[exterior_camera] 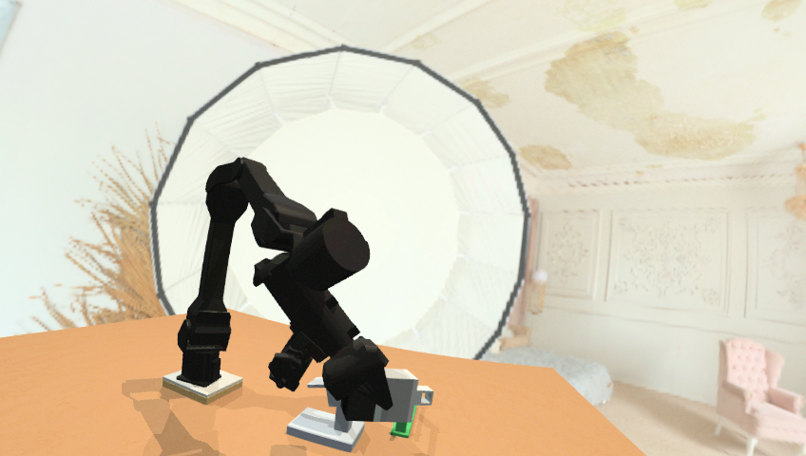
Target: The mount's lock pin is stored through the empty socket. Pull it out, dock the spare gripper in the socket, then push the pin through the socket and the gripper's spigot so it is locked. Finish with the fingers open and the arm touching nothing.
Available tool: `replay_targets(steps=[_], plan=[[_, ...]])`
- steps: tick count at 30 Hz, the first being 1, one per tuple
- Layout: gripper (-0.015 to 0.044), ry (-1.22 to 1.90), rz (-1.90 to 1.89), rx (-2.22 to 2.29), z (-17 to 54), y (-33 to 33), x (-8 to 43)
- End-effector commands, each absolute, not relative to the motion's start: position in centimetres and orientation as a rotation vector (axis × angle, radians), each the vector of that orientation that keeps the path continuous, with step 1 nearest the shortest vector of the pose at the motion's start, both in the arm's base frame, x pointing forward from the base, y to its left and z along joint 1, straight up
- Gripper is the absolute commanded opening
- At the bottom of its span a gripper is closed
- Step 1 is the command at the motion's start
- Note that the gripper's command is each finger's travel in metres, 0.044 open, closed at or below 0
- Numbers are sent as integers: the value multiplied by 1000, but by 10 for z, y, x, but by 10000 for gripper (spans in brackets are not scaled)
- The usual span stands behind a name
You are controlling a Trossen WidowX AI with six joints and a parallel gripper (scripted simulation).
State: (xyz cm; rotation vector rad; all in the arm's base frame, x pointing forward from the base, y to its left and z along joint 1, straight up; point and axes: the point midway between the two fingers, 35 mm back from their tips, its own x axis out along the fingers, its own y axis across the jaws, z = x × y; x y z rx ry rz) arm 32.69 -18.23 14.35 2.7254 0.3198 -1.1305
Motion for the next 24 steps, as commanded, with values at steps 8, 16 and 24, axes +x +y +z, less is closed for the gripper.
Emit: replay_targets(steps=[8, 16, 24], plan=[[0, 406, -967, 2422, 161, -160, 322], [0, 459, -865, 2187, 170, -144, 316], [0, 500, -768, 1952, 177, -129, 309]])
